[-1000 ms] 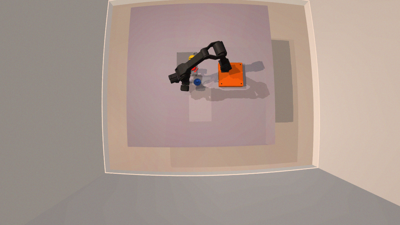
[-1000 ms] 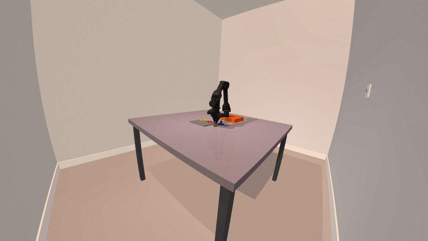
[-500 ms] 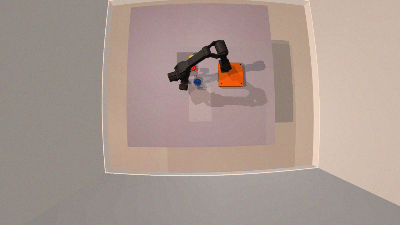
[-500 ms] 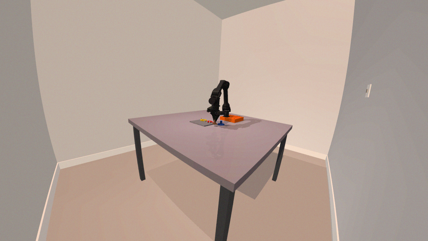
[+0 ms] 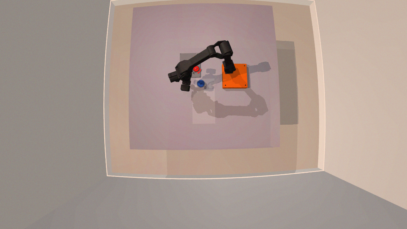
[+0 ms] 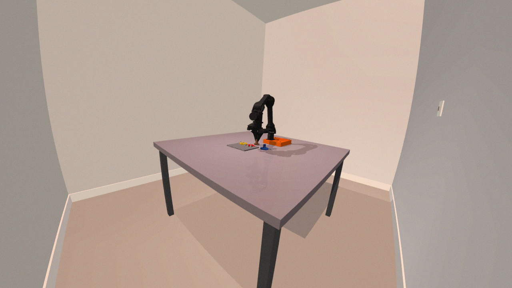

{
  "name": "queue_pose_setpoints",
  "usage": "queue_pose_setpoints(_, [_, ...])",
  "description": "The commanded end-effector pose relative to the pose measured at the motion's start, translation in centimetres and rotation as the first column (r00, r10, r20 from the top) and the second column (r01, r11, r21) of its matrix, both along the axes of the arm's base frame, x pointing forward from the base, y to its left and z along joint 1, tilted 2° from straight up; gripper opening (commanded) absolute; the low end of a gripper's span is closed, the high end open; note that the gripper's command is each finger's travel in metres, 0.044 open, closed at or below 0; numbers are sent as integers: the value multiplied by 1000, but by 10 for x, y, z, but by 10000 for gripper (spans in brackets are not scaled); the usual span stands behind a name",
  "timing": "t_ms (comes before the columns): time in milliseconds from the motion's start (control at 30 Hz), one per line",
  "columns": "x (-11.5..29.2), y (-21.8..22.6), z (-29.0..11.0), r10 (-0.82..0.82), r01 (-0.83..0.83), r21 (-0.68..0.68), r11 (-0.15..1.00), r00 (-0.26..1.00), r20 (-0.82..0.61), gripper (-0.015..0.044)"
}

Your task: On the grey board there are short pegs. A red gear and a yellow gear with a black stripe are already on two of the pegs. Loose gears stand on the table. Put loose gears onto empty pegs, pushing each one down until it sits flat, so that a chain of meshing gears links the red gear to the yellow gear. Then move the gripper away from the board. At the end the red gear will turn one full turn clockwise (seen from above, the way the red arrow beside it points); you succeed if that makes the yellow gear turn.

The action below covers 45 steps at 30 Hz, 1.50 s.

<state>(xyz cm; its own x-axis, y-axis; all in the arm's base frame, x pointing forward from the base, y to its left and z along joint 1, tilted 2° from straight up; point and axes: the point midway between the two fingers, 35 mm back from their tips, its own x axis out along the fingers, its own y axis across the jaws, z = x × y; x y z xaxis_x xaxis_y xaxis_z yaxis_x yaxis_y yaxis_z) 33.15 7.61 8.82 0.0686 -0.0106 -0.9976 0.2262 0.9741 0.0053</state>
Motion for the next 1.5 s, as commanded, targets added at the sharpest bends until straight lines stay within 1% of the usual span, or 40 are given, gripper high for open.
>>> queue_pose_setpoints(0, [4,0,10,6,-6,-1,1000,1000,11,0])
queue_pose_setpoints(1467, [-7,-4,94,36,-37,-7,999,999,-23,0])
